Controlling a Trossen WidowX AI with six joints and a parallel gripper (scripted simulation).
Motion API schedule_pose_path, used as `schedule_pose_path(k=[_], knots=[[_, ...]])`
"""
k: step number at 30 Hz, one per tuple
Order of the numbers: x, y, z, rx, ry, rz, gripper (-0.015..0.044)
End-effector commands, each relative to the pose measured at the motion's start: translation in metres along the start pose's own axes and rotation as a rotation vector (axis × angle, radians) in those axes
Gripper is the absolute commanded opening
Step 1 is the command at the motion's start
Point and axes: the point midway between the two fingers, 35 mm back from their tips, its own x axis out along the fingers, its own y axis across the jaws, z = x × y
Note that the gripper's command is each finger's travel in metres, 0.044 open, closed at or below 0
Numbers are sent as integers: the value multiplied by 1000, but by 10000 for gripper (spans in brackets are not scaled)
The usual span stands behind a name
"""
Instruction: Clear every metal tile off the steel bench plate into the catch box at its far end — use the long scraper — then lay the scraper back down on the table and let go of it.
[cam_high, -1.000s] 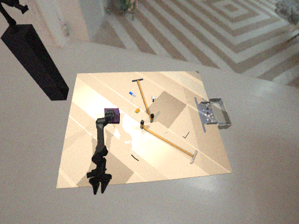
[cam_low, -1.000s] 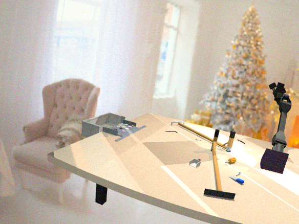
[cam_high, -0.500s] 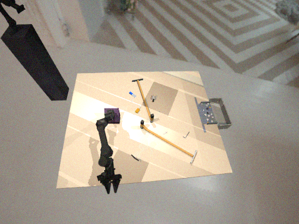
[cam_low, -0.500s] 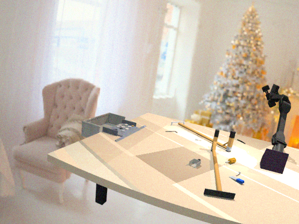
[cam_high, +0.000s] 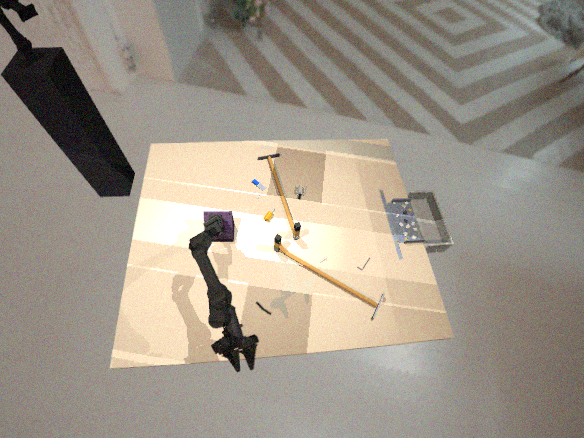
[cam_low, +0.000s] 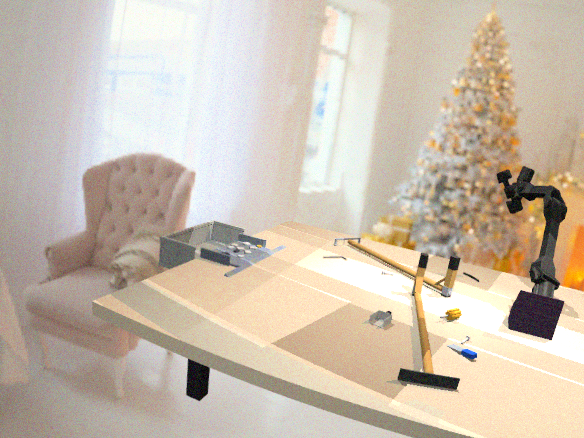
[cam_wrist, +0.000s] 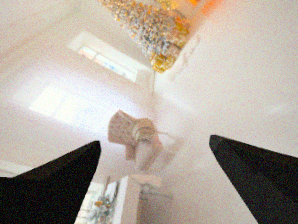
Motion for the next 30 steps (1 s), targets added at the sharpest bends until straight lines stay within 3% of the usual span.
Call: schedule_pose_path(k=[1, 30], knots=[[3, 0, -23, 2, 54, -9, 440], [-32, 55, -184, 12, 467, 57, 440]])
